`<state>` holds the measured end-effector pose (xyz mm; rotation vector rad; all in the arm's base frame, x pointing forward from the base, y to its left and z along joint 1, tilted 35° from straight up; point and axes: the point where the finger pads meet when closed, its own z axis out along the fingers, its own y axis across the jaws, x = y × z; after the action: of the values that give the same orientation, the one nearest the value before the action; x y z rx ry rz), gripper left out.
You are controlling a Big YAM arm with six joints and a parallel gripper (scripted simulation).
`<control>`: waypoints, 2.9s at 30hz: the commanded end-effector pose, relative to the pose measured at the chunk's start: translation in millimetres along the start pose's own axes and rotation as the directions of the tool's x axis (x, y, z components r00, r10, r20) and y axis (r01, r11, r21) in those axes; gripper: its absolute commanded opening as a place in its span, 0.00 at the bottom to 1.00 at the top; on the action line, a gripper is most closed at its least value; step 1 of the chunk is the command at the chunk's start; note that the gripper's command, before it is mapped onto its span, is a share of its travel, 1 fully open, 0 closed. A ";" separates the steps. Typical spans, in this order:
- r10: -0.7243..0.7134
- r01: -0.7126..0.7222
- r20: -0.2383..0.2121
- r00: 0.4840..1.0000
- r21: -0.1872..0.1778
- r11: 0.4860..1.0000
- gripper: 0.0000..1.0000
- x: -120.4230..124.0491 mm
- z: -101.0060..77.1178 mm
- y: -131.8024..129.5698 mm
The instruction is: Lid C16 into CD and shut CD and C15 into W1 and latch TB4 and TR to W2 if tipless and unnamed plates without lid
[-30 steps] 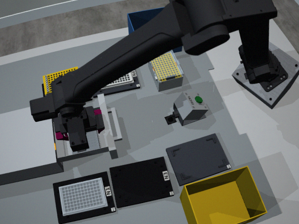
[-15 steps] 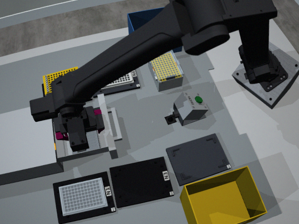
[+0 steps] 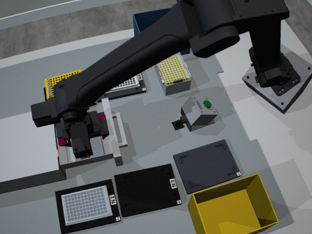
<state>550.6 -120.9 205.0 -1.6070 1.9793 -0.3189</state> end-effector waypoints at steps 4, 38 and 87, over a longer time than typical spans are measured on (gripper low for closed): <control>-0.001 0.001 0.003 1.000 0.007 1.000 1.00 -2.3 2.2 -9.9; -0.022 0.022 -0.004 1.000 0.060 0.998 1.00 -3.8 -39.7 -25.9; -0.019 0.020 -0.011 1.000 0.065 0.998 1.00 -0.9 -100.5 -24.7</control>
<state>513.4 -131.2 252.3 -1.6117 1.9907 -0.3016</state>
